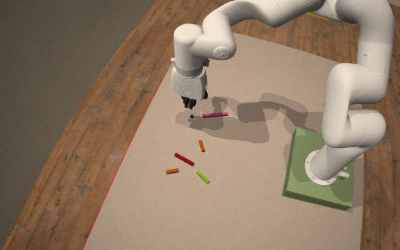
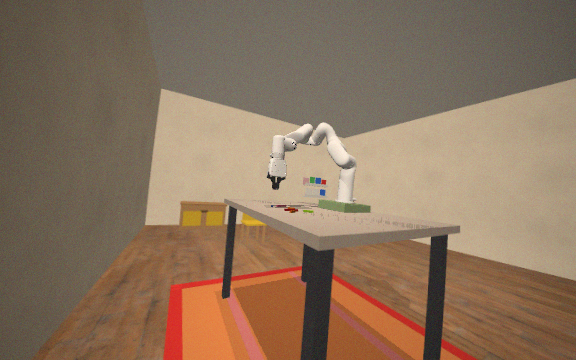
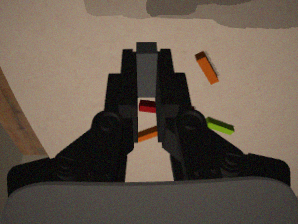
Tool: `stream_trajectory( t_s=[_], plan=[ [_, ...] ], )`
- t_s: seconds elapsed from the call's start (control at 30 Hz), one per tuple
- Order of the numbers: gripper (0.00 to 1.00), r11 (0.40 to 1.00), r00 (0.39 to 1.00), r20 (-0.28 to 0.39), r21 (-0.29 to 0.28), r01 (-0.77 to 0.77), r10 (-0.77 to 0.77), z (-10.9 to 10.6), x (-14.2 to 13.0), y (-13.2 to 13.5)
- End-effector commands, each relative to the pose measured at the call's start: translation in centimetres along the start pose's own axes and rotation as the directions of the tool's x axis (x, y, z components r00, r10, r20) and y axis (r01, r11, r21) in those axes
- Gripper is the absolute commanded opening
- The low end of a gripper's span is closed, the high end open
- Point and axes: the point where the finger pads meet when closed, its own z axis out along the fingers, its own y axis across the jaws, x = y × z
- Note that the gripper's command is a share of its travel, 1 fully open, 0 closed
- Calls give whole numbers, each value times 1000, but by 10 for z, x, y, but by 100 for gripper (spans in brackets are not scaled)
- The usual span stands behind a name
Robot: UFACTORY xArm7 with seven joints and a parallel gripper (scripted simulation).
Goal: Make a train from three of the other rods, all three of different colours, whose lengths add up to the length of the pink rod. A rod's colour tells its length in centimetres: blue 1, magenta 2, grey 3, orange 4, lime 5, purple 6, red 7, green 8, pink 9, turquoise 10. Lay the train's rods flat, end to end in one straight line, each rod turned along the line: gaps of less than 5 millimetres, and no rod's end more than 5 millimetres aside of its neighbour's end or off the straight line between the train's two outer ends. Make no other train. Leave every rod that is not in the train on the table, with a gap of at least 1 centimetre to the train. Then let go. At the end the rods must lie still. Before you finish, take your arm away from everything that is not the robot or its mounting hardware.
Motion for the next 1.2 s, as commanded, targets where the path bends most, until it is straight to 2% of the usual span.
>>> stream_trajectory(
  t_s=[0.0,0.27,0.57,1.0,1.17],
  plan=[
    [4,1000,1000,-2,4,-2,2,-2,0,-1],
    [4,1000,1000,-2,4,-2,2,0,0,-1],
    [4,1000,1000,-2,4,-2,2,17,0,-2],
    [4,1000,1000,-2,4,-2,2,71,-1,-2],
    [4,1000,1000,-2,4,-2,2,80,-1,-2]
  ],
)
